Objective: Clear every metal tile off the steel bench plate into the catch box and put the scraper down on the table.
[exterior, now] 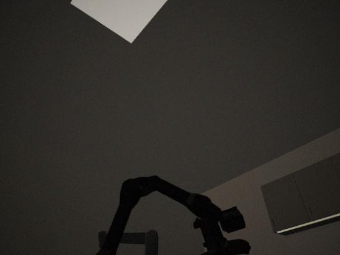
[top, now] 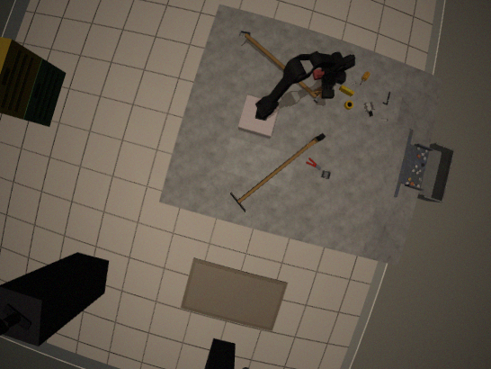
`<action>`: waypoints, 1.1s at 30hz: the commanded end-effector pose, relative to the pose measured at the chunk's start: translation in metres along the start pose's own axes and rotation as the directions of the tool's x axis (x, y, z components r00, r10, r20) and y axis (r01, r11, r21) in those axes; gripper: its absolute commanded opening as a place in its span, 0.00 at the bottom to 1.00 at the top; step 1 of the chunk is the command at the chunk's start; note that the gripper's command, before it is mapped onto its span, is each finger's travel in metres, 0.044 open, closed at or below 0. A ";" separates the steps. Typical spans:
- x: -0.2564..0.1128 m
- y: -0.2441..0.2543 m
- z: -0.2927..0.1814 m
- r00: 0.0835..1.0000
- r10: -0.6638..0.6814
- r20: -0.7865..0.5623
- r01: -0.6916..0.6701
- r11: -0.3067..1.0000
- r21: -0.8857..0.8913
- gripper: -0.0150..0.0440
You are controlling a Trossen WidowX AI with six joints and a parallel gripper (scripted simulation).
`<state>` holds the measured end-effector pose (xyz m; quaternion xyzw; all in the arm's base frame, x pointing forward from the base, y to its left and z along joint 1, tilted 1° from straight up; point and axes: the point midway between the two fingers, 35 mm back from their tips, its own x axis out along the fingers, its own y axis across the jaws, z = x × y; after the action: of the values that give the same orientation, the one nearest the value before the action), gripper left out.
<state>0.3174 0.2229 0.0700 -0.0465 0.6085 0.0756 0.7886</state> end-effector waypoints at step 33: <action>-0.097 -0.003 0.022 1.000 -0.002 -0.002 0.002 1.000 -0.027 0.25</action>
<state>0.3131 0.2212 0.1678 -0.0497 0.6082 0.0793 0.7882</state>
